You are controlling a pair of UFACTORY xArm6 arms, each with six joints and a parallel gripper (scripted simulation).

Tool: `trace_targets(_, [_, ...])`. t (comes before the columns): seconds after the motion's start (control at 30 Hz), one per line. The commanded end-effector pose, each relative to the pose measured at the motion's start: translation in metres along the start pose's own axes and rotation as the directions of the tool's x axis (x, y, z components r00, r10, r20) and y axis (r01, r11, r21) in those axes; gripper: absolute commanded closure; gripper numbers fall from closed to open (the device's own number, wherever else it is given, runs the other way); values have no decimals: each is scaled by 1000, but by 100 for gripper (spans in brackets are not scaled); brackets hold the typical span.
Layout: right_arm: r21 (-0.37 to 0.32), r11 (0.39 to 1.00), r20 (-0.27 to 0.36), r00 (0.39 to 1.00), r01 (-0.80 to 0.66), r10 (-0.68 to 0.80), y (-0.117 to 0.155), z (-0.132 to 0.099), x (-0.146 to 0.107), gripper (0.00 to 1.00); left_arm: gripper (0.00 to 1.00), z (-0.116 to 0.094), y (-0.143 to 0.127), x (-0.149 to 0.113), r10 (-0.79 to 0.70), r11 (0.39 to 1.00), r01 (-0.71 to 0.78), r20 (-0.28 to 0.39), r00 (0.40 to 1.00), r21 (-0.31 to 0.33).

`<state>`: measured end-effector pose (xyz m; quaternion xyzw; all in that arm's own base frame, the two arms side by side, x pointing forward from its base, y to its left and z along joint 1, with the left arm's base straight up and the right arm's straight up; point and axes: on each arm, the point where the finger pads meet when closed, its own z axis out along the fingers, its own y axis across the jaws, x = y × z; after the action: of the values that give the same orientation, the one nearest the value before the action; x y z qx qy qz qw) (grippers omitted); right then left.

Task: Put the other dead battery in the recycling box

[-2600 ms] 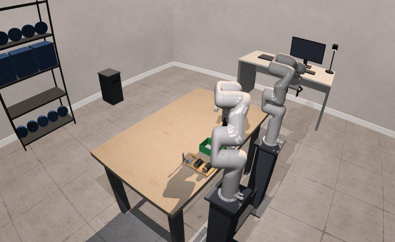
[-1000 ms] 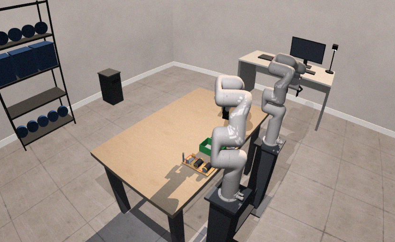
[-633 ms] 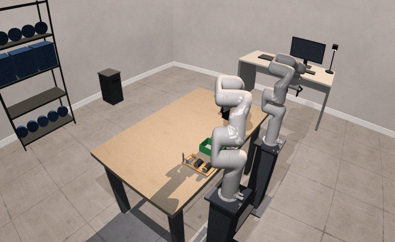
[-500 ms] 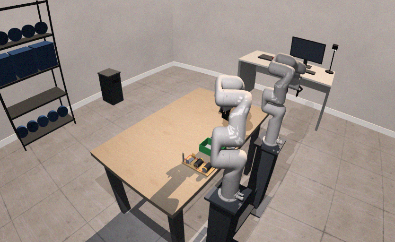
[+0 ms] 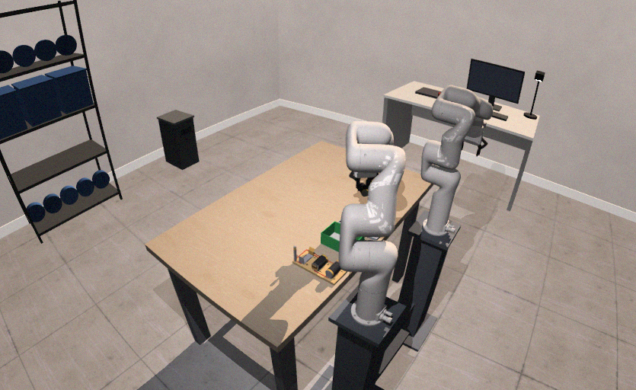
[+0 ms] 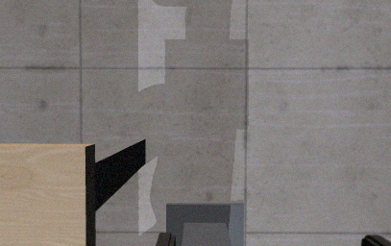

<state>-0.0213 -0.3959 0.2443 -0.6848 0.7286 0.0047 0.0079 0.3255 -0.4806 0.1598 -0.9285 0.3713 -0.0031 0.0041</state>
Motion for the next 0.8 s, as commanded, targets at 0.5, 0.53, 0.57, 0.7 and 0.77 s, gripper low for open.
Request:
trace_targets(0.5, [-4, 1000, -18, 1000, 9, -9, 0, -6, 3, 0, 72, -7, 4, 3, 571, 821, -571, -21, 821, -7])
trace_targets(0.53, [-4, 1000, -18, 1000, 9, -9, 0, -6, 3, 0, 72, -7, 4, 3, 590, 808, -590, -21, 807, -6])
trace_targets(0.57, [-4, 1000, -18, 1000, 9, -9, 0, -6, 3, 0, 72, -7, 4, 3, 607, 795, -607, -22, 794, -6])
trace_targets(0.7, [-4, 1000, -18, 1000, 9, -9, 0, -6, 3, 0, 72, -7, 4, 3, 638, 770, -638, -22, 770, -5])
trace_targets(0.77, [-4, 1000, -18, 1000, 9, -9, 0, -6, 3, 0, 72, -7, 4, 3, 666, 746, -666, -22, 746, -4])
